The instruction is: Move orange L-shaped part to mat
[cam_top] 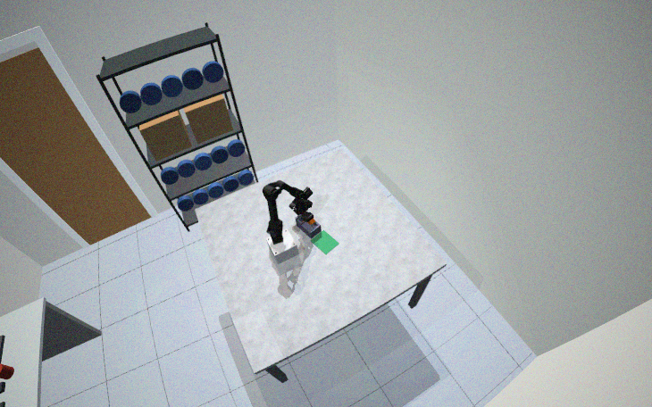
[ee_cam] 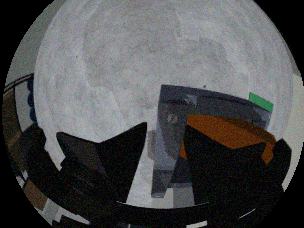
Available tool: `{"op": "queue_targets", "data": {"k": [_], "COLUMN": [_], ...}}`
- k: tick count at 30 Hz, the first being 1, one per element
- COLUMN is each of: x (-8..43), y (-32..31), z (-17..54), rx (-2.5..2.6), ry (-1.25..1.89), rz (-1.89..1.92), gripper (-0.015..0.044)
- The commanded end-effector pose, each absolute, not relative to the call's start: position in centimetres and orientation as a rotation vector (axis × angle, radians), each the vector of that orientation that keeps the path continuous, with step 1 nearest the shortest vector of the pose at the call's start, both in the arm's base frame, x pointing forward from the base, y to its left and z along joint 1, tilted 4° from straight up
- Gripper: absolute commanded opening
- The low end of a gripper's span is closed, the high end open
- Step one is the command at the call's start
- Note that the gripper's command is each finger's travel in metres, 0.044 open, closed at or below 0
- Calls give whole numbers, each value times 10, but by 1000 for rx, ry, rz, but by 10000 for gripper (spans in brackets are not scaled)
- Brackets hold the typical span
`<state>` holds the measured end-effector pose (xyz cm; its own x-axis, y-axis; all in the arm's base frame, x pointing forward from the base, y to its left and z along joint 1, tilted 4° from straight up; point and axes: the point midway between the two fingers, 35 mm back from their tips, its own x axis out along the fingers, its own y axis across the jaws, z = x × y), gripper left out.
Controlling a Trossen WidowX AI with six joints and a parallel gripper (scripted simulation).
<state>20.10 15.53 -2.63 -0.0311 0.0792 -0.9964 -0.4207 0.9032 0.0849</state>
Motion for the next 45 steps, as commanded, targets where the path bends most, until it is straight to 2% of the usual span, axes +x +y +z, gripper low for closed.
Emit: {"op": "queue_targets", "data": {"k": [1, 14, 23, 45], "x": [201, 197, 204, 206], "y": [155, 163, 146, 149], "z": [-26, -10, 83, 79], "rx": [-275, -275, -277, -263], "ry": [1556, 1559, 1558, 1548], "rz": [409, 398, 396, 400], "gripper": [180, 180, 180, 180]}}
